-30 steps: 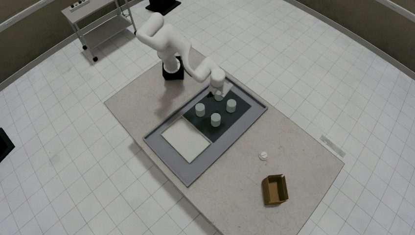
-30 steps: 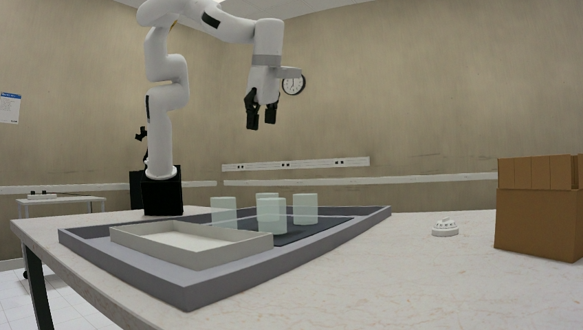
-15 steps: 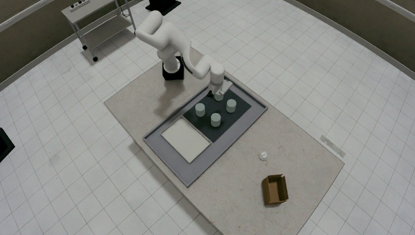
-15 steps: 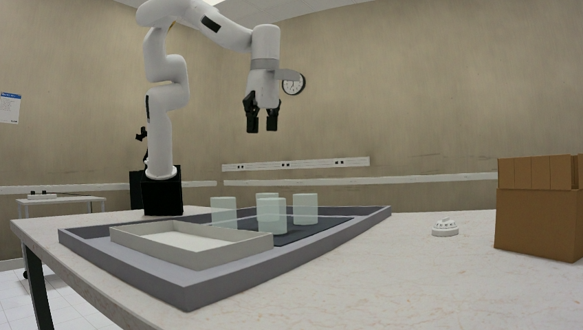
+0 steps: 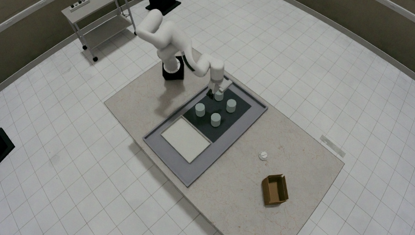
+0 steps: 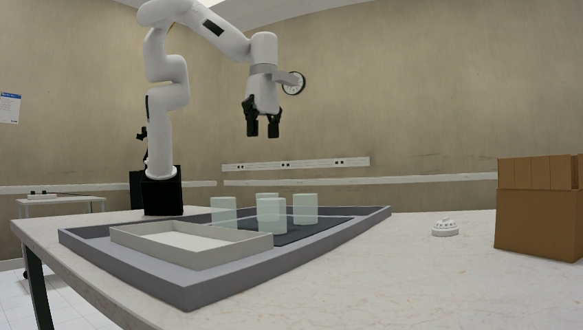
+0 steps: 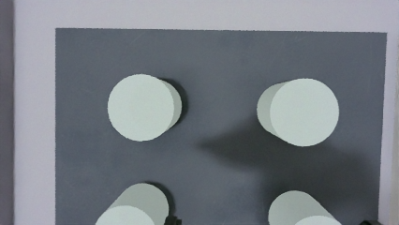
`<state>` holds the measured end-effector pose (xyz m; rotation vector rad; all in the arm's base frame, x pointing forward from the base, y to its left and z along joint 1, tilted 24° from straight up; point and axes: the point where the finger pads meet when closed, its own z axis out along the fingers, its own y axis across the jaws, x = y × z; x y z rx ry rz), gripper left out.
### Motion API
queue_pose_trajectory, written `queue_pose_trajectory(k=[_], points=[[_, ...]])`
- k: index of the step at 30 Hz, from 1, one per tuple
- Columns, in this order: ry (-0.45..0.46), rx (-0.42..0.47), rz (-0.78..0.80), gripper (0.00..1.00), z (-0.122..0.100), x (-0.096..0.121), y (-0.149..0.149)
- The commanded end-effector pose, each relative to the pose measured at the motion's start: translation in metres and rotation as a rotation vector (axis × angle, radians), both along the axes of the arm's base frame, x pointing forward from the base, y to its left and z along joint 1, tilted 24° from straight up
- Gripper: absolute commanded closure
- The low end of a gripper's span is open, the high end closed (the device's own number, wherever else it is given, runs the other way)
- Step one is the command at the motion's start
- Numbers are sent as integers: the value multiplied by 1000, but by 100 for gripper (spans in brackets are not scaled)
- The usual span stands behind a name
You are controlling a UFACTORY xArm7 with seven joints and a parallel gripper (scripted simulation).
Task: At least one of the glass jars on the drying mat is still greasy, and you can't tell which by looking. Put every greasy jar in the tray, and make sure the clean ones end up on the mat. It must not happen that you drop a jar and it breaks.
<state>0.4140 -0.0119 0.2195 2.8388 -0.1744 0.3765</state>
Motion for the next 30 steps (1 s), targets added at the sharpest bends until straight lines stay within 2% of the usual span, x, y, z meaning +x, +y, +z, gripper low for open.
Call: queue_pose_trajectory(k=[1,5,6,25,26,28,30], points=[[-27,-27,-11,0,-1,2,-1],[-27,-27,-11,0,-1,2,-1],[-27,-27,-11,100,-1,2,-1],[-27,-27,-11,100,-1,2,-1],[-27,-27,-11,100,-8,4,-3],[-27,-27,-11,100,-8,4,-3],[-27,-27,-11,100,-22,8,-8]])
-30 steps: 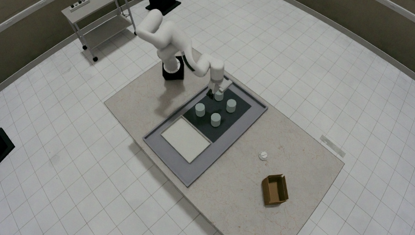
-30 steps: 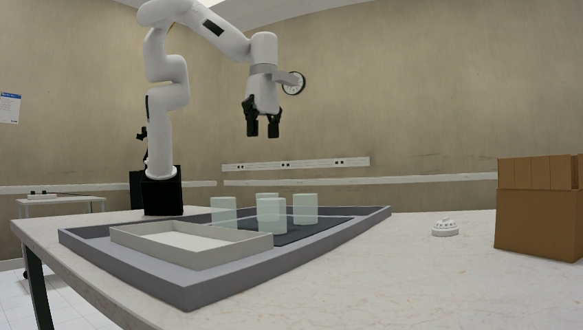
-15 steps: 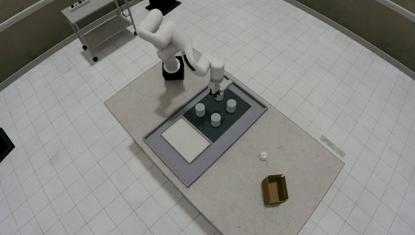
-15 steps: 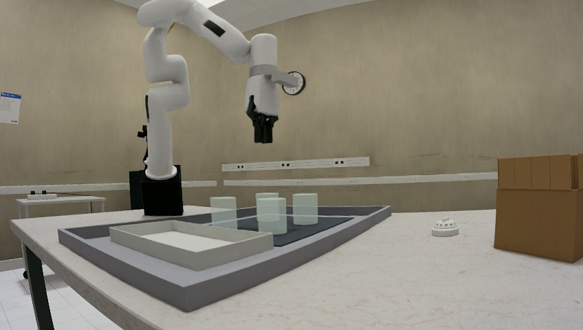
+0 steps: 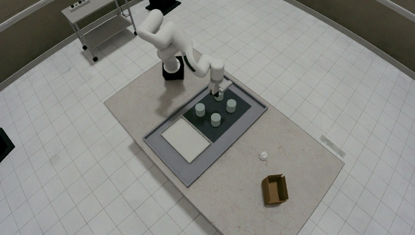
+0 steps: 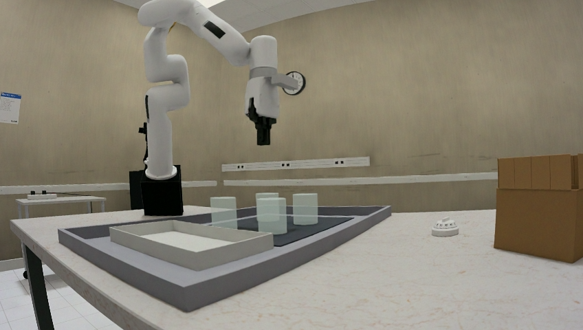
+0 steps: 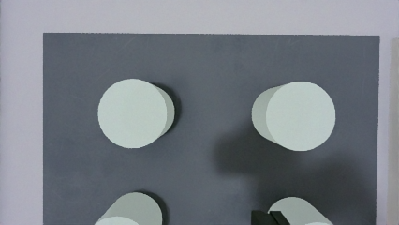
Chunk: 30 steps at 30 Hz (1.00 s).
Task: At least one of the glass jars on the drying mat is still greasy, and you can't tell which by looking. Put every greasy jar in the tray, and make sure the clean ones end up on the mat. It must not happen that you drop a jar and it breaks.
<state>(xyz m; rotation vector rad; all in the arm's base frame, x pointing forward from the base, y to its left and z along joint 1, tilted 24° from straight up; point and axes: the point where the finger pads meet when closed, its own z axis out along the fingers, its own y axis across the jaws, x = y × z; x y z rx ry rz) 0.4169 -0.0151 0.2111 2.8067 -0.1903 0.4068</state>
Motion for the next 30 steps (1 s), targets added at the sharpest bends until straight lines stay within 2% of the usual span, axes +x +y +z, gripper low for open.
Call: queue_pose_trajectory(k=[1,7,10,13,15,20,22,30], points=[[-3,0,1,100,-21,7,-7],[-3,0,1,100,-62,19,-21],[-3,0,1,100,-62,19,-21],[-3,0,1,100,-57,14,-43],[-3,0,1,100,-57,14,-43],[-3,0,1,100,-47,4,-79],[-3,0,1,100,-47,4,-79],[-3,0,1,100,-82,14,-91]])
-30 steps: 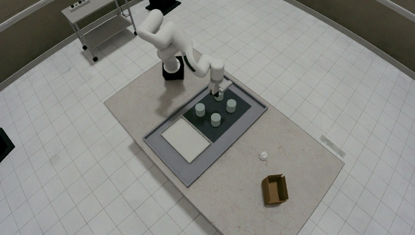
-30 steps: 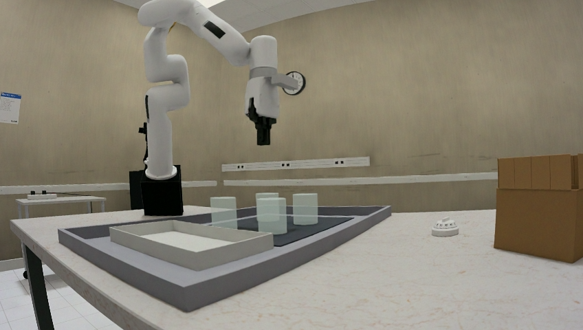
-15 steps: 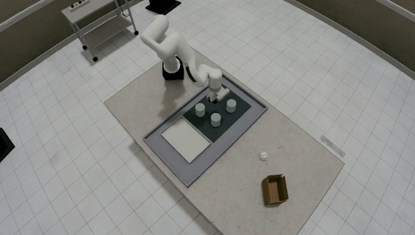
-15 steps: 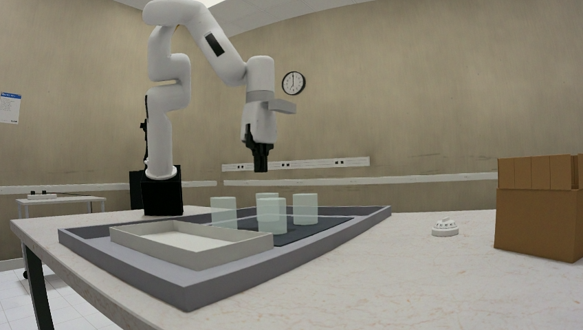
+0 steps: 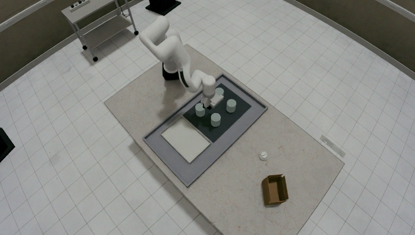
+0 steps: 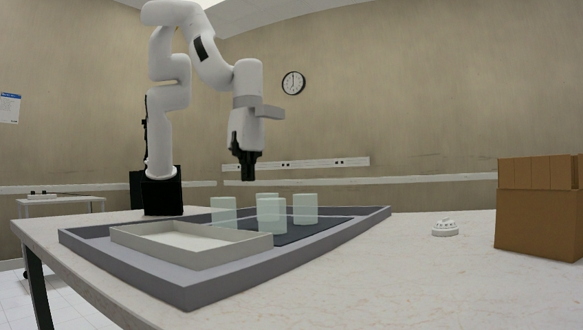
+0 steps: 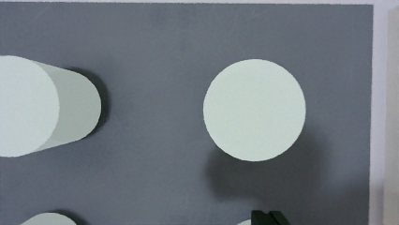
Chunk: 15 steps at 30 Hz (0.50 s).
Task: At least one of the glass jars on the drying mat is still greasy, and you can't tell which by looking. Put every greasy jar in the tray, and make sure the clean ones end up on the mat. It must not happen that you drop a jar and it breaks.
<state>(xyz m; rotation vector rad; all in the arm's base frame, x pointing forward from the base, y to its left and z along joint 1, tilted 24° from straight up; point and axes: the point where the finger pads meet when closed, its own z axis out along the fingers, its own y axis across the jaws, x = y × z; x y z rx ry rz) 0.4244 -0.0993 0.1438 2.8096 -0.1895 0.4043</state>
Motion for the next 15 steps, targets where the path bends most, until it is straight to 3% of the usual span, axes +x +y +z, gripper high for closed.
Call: queue_pose_trajectory(k=[1,10,15], points=[[-5,-3,0,100,-15,7,-6],[-5,-3,0,100,-50,17,-18],[-5,-3,0,100,-50,17,-18]])
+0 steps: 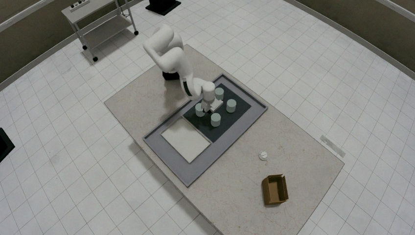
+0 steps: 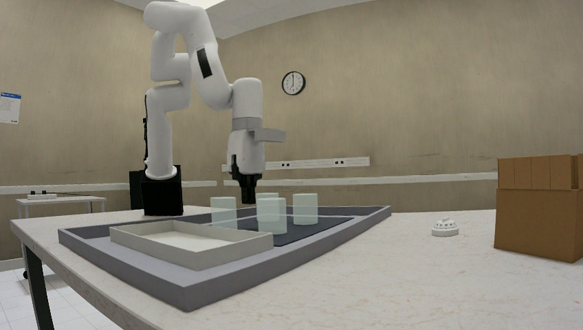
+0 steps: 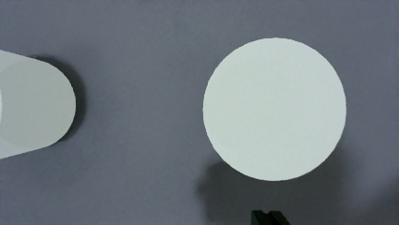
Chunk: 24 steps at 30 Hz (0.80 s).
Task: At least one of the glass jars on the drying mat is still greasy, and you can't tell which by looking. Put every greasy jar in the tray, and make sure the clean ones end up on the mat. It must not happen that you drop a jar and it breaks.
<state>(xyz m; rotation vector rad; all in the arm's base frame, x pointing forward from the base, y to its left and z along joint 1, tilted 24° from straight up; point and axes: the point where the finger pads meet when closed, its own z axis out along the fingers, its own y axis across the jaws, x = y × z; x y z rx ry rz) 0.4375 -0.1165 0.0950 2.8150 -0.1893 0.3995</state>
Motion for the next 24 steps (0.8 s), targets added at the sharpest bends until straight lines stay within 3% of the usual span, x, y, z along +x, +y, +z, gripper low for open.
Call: queue_pose_trajectory(k=[1,24], points=[[-9,-8,0,100,-1,4,-1],[-9,-8,0,100,1,10,-2]])
